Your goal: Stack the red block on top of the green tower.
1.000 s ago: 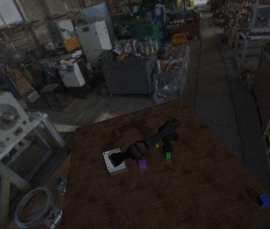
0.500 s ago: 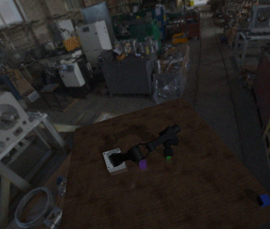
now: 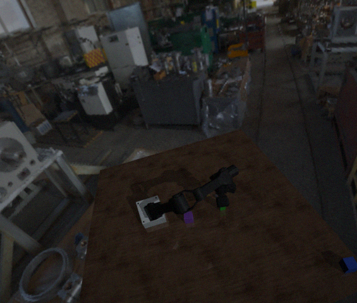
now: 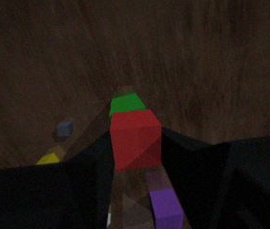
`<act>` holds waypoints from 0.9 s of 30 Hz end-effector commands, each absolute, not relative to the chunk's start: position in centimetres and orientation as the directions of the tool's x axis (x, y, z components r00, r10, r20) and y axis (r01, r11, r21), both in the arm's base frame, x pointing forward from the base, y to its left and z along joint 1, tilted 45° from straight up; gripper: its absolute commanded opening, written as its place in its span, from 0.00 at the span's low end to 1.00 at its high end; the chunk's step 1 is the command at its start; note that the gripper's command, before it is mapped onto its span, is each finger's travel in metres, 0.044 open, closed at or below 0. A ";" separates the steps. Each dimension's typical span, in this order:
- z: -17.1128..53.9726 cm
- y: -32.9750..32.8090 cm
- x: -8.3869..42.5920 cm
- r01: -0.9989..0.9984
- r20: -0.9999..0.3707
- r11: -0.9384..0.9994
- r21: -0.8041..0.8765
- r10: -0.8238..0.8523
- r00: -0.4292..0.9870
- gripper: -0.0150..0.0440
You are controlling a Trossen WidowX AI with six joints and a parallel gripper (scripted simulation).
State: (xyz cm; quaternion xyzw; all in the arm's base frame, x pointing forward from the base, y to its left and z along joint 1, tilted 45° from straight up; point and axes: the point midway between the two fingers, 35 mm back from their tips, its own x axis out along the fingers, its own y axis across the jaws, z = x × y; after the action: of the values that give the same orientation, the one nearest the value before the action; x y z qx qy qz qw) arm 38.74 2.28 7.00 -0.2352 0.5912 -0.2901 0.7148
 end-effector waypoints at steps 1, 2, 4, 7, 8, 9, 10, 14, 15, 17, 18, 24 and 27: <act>7.1 2.3 38.8 0.135 -0.707 0.720 -0.681 -0.694 0.136 0.25; 7.2 2.5 38.7 0.135 -0.707 0.720 -0.681 -0.694 0.136 0.25; 7.0 2.3 38.7 0.136 -0.709 0.721 -0.679 -0.693 0.133 0.34; 7.0 2.3 38.7 0.136 -0.709 0.721 -0.679 -0.693 0.133 0.48; 7.0 2.3 38.7 0.136 -0.709 0.721 -0.679 -0.693 0.133 0.52; 7.0 2.3 38.7 0.136 -0.709 0.721 -0.679 -0.693 0.133 0.57; 7.0 2.3 38.7 0.136 -0.709 0.721 -0.679 -0.693 0.133 0.61; 7.0 2.3 38.7 0.136 -0.709 0.721 -0.679 -0.693 0.133 0.79; 7.0 2.3 38.7 0.136 -0.709 0.721 -0.679 -0.693 0.133 0.83; 7.0 2.3 38.7 0.136 -0.709 0.721 -0.679 -0.693 0.133 0.92; 7.0 2.3 38.7 0.136 -0.709 0.721 -0.679 -0.693 0.133 0.97; 7.0 2.3 38.7 0.136 -0.709 0.721 -0.679 -0.693 0.133 1.00; 7.0 2.3 38.7 0.136 -0.709 0.721 -0.679 -0.693 0.133 1.00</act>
State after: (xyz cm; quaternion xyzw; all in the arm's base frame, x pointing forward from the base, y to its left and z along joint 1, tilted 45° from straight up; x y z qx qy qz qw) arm 38.74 2.28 7.00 -0.2352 0.5912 -0.2901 0.7148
